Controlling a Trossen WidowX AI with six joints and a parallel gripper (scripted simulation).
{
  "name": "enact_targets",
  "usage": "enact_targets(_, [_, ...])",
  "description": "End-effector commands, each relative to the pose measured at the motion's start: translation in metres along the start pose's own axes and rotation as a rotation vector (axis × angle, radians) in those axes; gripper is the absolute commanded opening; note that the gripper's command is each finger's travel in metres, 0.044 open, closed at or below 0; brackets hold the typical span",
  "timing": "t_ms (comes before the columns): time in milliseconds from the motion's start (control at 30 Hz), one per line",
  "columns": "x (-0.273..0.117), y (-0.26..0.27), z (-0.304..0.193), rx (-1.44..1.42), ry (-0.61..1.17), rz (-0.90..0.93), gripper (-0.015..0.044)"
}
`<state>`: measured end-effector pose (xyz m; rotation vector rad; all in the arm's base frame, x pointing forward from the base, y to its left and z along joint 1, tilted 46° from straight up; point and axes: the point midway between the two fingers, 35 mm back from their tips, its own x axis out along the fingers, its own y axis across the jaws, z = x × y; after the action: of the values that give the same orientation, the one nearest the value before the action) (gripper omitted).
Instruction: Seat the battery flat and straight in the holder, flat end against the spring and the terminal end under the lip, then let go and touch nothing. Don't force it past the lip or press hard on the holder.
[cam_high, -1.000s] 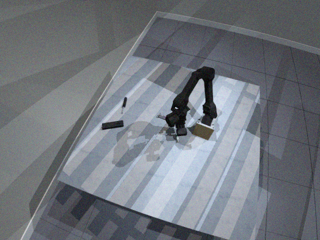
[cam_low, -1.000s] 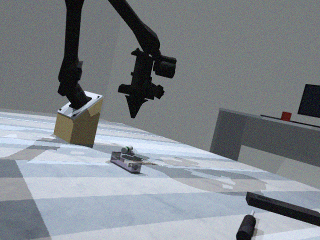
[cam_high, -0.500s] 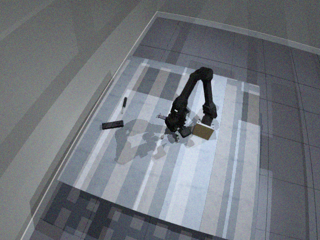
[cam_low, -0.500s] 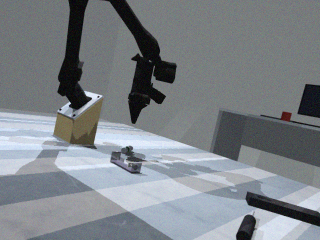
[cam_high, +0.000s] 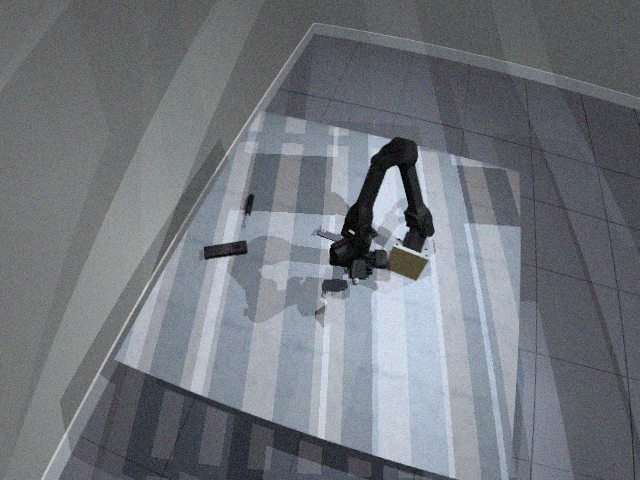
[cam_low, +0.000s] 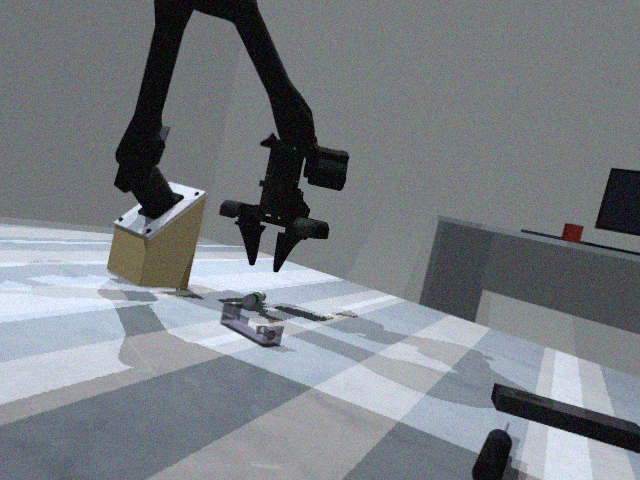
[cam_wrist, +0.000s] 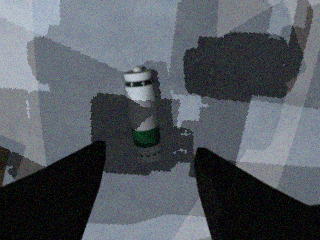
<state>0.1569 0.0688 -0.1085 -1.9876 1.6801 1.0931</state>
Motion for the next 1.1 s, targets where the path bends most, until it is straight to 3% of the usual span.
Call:
enact_targets(0, [0.010, 0.004, -0.001, -0.202, 0.011, 0.004, 0.0220])
enact_targets(1067, [0.051, 0.004, -0.002, -0.202, 0.012, 0.004, 0.0220])
